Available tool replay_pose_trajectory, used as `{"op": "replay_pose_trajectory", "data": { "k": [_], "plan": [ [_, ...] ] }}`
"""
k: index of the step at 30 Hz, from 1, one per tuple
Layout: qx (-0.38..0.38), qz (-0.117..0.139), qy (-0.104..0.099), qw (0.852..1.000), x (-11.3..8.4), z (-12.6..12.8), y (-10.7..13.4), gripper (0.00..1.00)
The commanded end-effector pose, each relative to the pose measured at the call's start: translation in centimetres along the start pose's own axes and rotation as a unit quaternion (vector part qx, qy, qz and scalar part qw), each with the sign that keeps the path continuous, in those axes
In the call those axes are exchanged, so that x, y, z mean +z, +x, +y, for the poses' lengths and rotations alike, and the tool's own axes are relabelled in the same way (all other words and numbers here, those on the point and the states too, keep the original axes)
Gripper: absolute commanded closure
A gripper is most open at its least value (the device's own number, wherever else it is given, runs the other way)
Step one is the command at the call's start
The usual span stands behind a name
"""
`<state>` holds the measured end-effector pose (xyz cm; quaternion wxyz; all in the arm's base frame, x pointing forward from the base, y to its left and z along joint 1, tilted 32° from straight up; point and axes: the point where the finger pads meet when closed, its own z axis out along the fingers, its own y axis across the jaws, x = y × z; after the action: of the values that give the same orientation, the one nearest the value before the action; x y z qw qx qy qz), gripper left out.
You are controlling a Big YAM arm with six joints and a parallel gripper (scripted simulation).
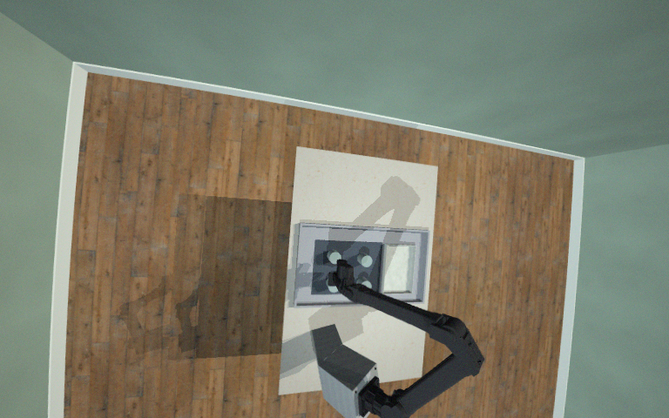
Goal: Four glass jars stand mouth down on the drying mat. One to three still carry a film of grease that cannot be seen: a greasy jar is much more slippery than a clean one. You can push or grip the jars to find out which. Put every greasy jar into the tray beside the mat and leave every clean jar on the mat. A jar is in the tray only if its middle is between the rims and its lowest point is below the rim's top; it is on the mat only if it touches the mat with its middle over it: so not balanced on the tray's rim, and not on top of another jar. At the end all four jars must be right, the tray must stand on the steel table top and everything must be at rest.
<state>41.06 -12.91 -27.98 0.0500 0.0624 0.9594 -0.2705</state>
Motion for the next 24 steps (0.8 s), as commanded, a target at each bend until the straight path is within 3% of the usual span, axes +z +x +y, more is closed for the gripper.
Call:
{"op": "replay_pose_trajectory", "data": {
  "k": [1,2,21,24],
  "plan": [
    [-0.002,0.006,0.002,1.000,0.3,-0.5,0.0,1.00],
    [-0.002,0.006,0.002,1.000,0.3,-0.5,0.0,0.00],
    [-0.002,0.006,0.002,1.000,0.3,-0.5,0.0,0.00],
    [-0.002,0.006,0.002,1.000,-2.0,-0.5,0.0,0.00]
  ]
}}
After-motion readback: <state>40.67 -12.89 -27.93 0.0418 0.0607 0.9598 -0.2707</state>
